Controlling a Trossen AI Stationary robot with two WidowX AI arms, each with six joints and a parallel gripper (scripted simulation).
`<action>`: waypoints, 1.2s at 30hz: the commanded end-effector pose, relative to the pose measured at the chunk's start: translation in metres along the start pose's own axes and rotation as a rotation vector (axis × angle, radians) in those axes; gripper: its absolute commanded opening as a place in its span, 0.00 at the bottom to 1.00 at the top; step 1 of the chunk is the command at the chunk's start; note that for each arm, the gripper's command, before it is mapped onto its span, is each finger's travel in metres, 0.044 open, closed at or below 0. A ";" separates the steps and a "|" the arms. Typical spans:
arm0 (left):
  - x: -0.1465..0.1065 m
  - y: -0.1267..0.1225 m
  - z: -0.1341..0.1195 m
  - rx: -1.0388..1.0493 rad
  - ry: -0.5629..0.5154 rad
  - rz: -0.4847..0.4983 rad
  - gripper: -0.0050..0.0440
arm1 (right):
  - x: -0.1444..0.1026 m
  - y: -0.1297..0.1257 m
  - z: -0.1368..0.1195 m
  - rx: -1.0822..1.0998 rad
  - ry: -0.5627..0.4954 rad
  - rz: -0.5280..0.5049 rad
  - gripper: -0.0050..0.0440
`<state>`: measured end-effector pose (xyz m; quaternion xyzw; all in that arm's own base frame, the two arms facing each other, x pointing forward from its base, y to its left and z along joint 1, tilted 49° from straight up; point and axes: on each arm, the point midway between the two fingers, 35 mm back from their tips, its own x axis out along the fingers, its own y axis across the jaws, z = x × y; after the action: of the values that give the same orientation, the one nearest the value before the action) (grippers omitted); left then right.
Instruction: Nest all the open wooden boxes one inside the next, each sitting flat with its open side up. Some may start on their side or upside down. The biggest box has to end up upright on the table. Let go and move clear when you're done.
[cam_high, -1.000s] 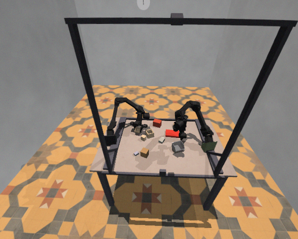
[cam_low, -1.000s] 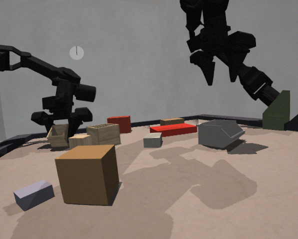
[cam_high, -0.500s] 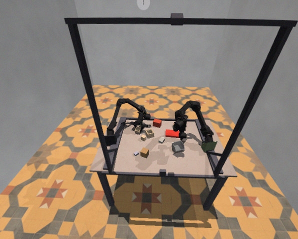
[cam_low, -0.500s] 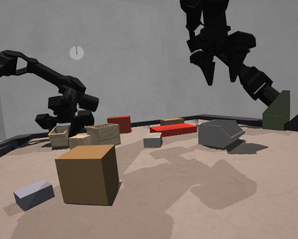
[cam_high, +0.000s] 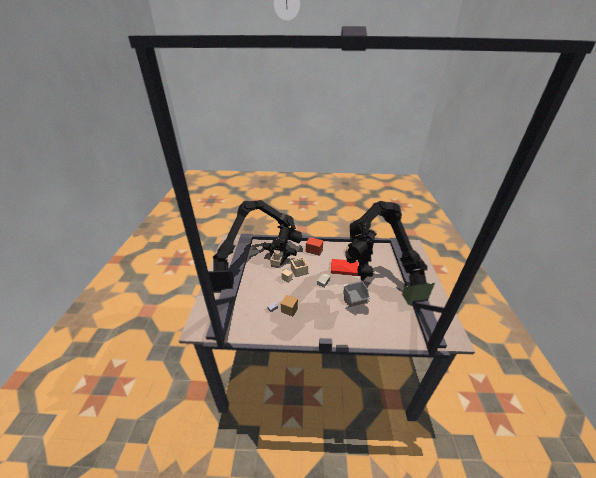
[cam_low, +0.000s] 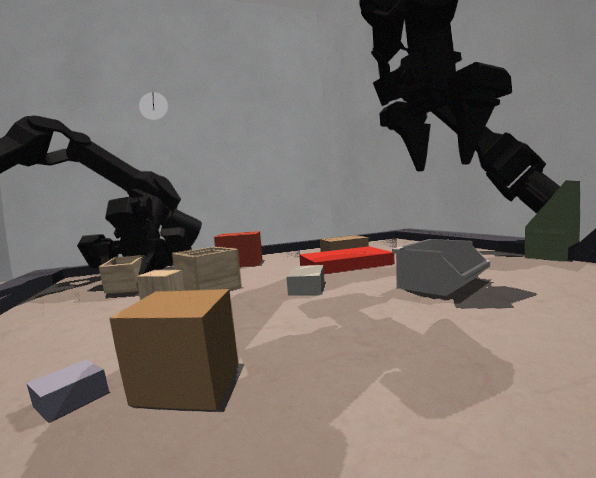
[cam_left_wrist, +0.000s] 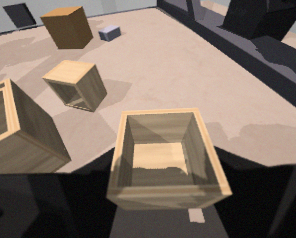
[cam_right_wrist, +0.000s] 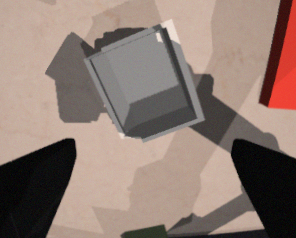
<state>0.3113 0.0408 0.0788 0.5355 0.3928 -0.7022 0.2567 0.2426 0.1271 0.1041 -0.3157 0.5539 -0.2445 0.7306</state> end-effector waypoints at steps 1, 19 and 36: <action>-0.005 0.001 -0.005 0.001 -0.097 0.014 0.00 | -0.003 0.000 0.002 0.010 -0.009 0.005 0.92; -0.004 0.000 -0.009 0.000 -0.093 0.017 0.69 | -0.003 0.000 0.002 0.010 -0.009 0.005 0.92; -0.004 0.000 -0.009 0.000 -0.093 0.017 0.92 | -0.003 0.000 0.002 0.010 -0.009 0.005 0.92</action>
<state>0.3146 0.0483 0.0773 0.4988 0.3799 -0.7275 0.2787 0.2426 0.1271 0.1041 -0.3157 0.5539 -0.2445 0.7306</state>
